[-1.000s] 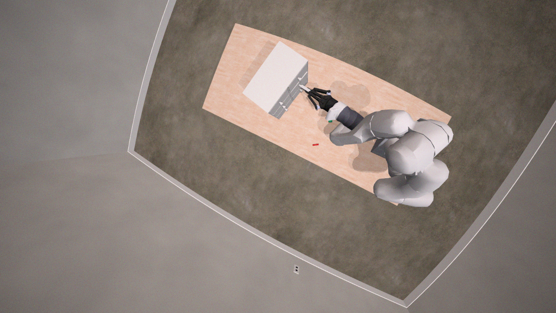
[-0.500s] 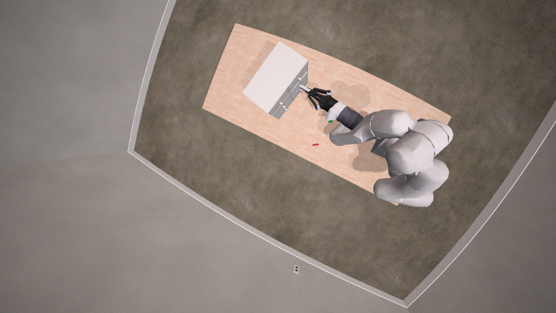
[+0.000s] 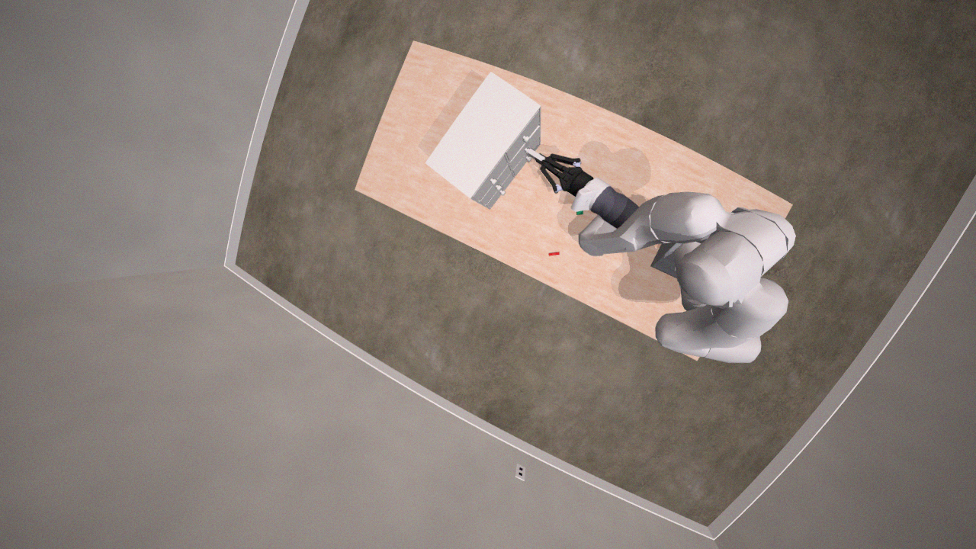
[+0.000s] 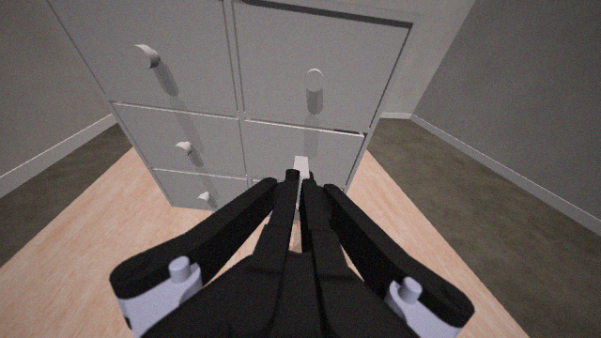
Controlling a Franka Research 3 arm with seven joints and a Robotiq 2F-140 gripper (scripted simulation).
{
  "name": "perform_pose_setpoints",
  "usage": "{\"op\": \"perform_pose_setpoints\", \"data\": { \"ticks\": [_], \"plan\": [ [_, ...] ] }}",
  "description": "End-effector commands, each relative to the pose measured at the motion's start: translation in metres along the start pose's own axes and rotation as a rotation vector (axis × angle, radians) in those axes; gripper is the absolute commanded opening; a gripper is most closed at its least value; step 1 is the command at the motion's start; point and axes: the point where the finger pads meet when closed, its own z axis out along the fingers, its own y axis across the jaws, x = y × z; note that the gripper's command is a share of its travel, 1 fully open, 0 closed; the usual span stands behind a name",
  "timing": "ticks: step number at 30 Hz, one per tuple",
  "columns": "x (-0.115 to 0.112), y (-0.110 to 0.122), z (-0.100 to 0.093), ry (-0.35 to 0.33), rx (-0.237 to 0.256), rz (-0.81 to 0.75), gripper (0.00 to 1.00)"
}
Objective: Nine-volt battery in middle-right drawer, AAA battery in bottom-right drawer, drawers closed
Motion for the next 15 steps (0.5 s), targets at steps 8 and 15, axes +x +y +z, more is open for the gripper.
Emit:
{"op": "perform_pose_setpoints", "data": {
  "ticks": [8, 15],
  "plan": [
    [-0.008, -0.002, -0.012, -0.007, 0.002, 0.005, 0.0],
    [-0.016, -0.002, -0.035, -0.007, 0.002, 0.005, 0.0]
  ]
}}
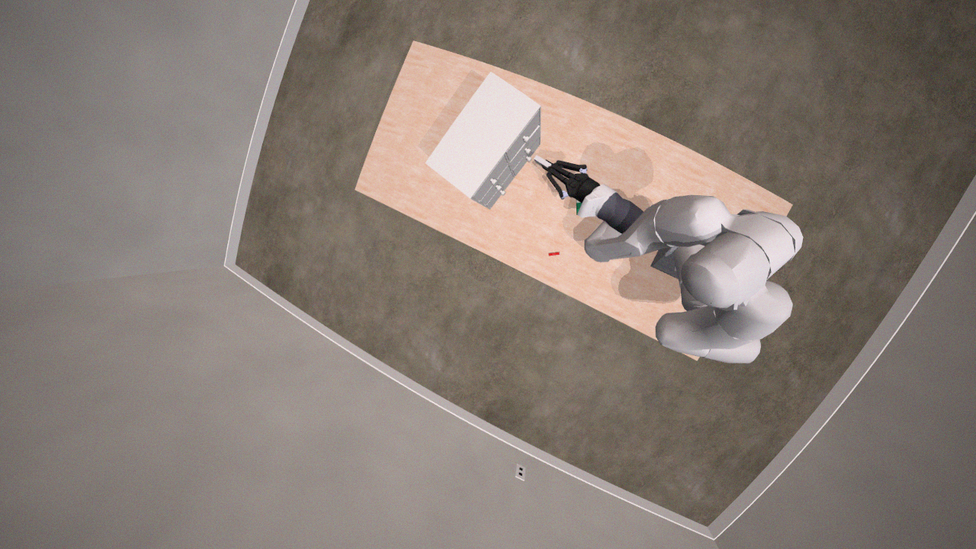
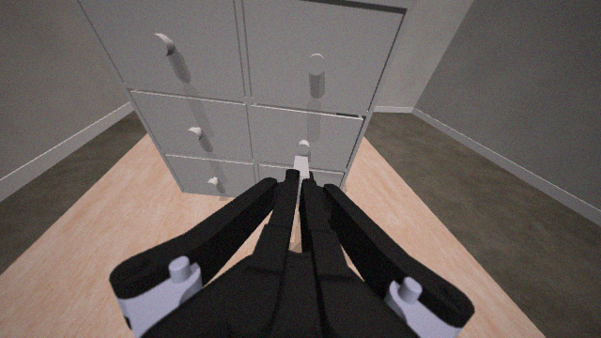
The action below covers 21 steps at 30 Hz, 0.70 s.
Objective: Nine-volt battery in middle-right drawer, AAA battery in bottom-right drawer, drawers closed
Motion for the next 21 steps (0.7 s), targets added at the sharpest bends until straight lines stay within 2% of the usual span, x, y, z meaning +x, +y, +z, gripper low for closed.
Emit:
{"op": "perform_pose_setpoints", "data": {
  "ticks": [1, 12, 21],
  "plan": [
    [0.0, 0.001, -0.015, 0.015, 0.0, -0.007, 0.0],
    [-0.003, 0.001, -0.026, 0.015, 0.0, -0.007, 0.0],
    [-0.002, 0.001, -0.068, 0.015, 0.0, -0.007, 0.0]
  ]
}}
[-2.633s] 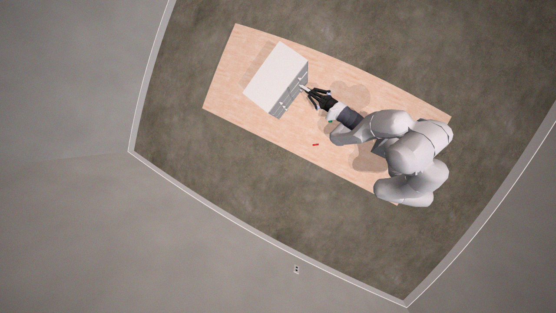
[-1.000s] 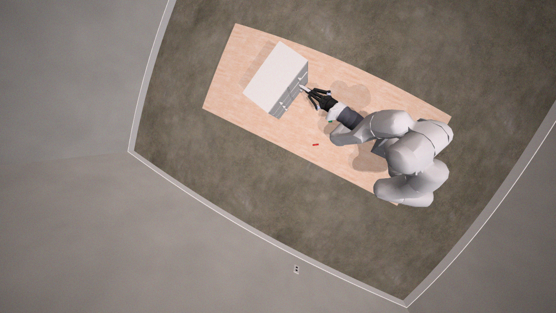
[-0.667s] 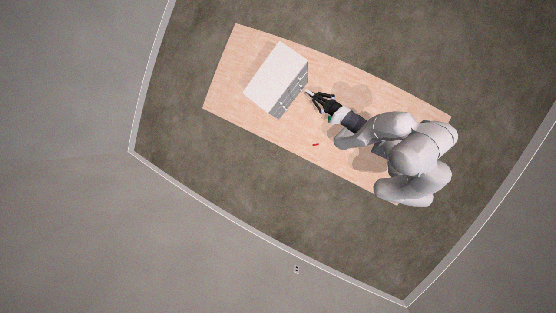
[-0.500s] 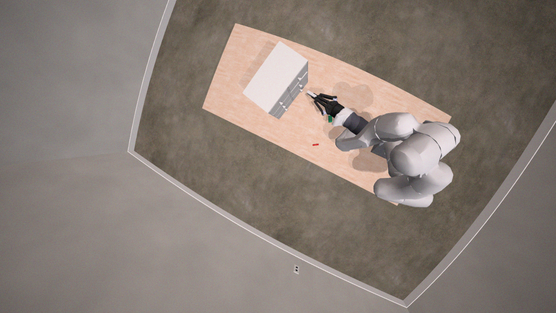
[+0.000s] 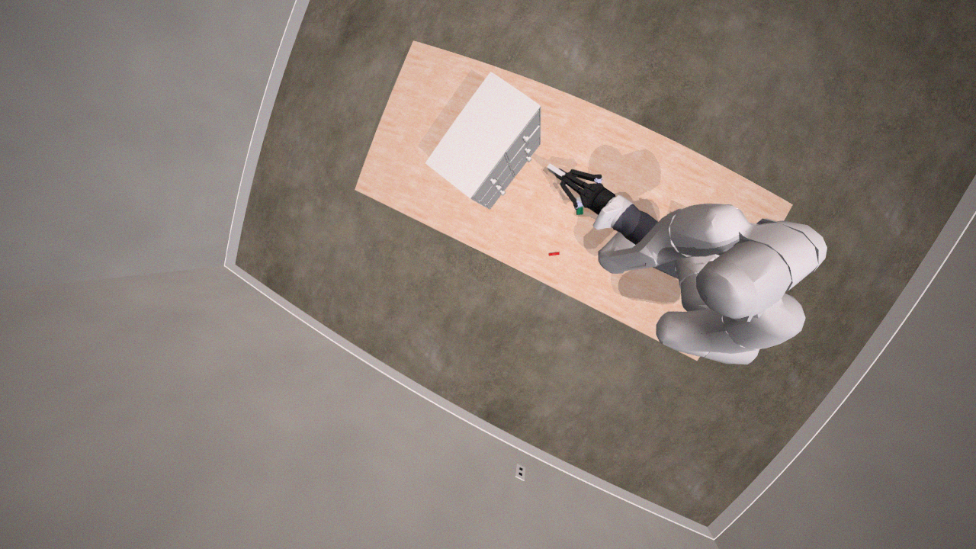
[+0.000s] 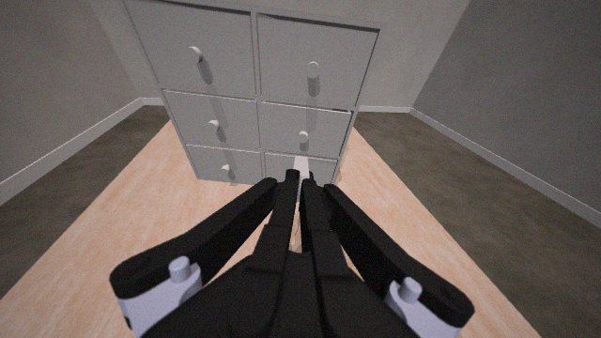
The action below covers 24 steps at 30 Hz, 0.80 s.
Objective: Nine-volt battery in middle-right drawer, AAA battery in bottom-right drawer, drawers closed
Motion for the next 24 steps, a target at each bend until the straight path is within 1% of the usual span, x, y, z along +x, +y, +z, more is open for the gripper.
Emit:
{"op": "perform_pose_setpoints", "data": {
  "ticks": [1, 4, 14, 18, 23, 24],
  "plan": [
    [0.004, 0.0, -0.016, 0.013, 0.002, -0.007, 0.0],
    [0.004, 0.0, -0.02, 0.013, 0.002, -0.007, 0.0],
    [0.005, 0.0, -0.021, 0.006, 0.002, -0.007, 0.0],
    [0.006, 0.0, -0.022, -0.012, 0.002, -0.007, 0.0],
    [0.008, 0.0, -0.027, -0.057, 0.002, -0.007, 0.0],
    [0.008, 0.0, -0.027, -0.057, 0.002, -0.007, 0.0]
  ]
}}
